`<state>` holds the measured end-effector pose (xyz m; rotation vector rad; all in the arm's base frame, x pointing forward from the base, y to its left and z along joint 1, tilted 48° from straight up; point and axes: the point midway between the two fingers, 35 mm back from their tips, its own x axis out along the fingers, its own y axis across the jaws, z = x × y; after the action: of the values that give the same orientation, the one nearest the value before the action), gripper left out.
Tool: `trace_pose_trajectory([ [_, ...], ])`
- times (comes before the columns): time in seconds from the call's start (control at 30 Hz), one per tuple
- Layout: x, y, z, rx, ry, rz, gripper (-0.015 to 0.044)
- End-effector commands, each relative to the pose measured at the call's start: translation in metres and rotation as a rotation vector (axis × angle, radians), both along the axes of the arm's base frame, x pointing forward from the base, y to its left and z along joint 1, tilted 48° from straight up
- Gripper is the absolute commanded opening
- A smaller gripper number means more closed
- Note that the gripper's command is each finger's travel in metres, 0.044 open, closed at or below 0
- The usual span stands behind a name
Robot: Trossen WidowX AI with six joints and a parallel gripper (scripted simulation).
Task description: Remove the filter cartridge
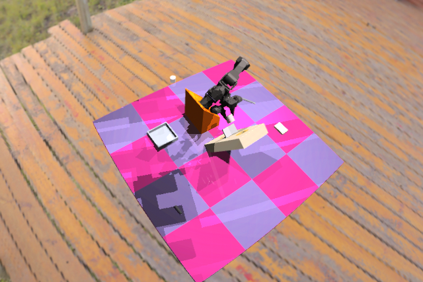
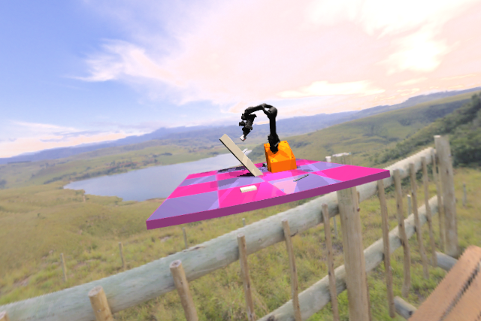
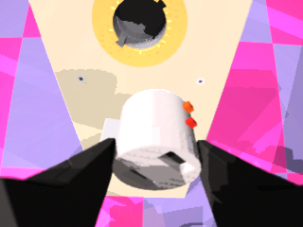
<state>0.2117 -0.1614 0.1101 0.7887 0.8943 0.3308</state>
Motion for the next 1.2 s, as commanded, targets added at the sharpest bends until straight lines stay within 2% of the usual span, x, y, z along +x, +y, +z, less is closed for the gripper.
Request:
trace_pose_trajectory([
  [0.0, 0.000, -0.015, -0.012, -0.012, -0.005, -0.001, 0.0000],
  [0.37, -0.001, -0.044, -0.056, -0.015, -0.006, -0.001, 0.0000],
  [0.47, -0.003, -0.037, -0.053, 0.004, 0.022, -0.013, 0.0000],
  [1.17, -0.098, -0.090, -0.182, 0.099, 0.672, -0.587, 0.0000],
])
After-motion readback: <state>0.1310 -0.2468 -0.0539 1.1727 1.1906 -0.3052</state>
